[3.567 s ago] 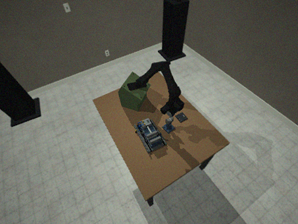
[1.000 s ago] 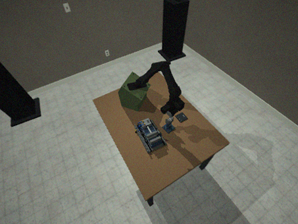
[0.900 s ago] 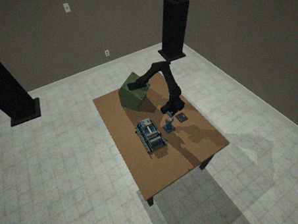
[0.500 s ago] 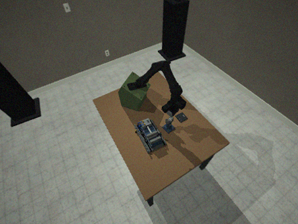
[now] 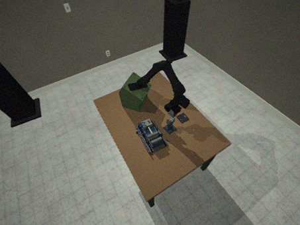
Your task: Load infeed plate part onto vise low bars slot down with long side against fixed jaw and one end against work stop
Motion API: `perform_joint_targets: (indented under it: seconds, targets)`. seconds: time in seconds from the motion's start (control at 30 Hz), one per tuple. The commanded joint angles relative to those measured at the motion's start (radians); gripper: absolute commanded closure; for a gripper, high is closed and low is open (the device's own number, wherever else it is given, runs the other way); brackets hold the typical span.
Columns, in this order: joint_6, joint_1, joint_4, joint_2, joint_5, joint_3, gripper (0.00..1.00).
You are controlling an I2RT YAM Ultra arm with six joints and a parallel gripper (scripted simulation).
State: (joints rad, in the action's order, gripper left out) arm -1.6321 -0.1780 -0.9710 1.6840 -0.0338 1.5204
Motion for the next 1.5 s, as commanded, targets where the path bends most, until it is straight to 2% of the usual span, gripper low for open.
perform_joint_targets:
  seconds: [0.0,0.1,0.17,0.27,0.37,0.53,0.63,0.77,0.87,1.03,1.13,1.33,1.47]
  targets:
    - [-0.032,-0.012,-0.019,-0.042,0.087,0.034,1.00]
    - [-0.049,-0.031,-0.023,-0.039,0.129,0.037,1.00]
    - [-0.049,-0.031,-0.023,-0.039,0.129,0.037,1.00]
    - [-0.066,-0.050,-0.029,-0.034,0.172,0.042,1.00]
    - [-0.082,-0.069,-0.035,0.005,0.216,0.047,1.00]
    - [-0.114,-0.100,-0.047,-0.004,0.287,0.055,1.00]
    - [-0.132,-0.119,-0.056,0.027,0.330,0.063,1.00]
    - [-0.149,-0.116,-0.065,0.000,0.360,0.069,1.00]
    - [-0.163,-0.148,-0.073,0.045,0.399,0.077,1.00]
    - [-0.195,-0.174,-0.092,0.043,0.461,0.091,1.00]
    - [-0.212,-0.189,-0.104,0.076,0.497,0.100,1.00]
    - [-0.240,-0.189,-0.124,0.063,0.541,0.112,1.00]
    - [-0.258,-0.220,-0.137,0.107,0.577,0.124,1.00]
